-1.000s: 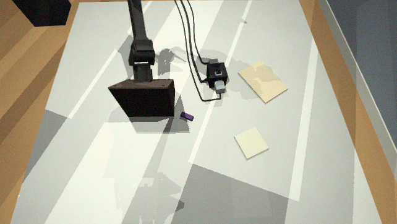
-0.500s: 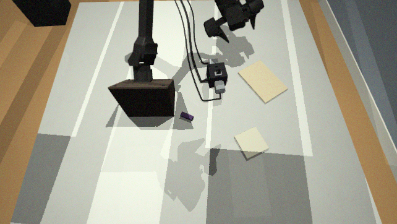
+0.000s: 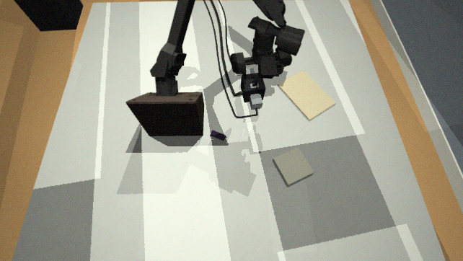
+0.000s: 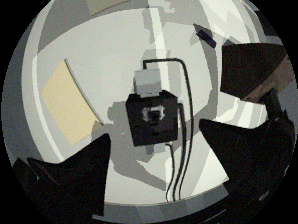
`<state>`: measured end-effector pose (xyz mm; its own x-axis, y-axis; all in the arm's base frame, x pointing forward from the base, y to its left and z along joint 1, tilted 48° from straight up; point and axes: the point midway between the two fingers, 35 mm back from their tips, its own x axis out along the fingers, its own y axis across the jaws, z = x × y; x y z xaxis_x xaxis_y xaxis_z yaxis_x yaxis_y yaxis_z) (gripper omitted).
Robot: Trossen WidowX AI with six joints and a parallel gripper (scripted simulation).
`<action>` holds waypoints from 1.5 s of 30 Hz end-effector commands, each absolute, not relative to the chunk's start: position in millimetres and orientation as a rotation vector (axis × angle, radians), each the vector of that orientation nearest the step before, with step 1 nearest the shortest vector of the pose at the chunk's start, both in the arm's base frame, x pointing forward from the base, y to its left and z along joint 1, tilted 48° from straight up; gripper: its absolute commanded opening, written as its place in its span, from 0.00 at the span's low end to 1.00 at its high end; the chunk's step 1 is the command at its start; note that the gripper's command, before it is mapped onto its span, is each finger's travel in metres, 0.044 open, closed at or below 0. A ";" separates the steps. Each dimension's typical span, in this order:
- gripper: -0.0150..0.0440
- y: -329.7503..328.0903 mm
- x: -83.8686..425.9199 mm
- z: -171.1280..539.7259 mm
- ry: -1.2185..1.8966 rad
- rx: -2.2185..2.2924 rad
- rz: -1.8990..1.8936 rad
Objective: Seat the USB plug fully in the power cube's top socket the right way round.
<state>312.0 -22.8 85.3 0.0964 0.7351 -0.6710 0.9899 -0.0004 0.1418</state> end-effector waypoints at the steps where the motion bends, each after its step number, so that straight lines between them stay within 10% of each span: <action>1: 1.00 -21.6 307.9 83.2 1.706 1.778 -0.562; 38: 1.00 0.9 310.7 63.2 1.706 1.779 -0.560; 45: 0.69 -0.7 311.3 64.1 1.704 1.770 -0.560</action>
<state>311.0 -0.6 63.8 0.0808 0.7319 -0.6766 0.9906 0.0161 0.1356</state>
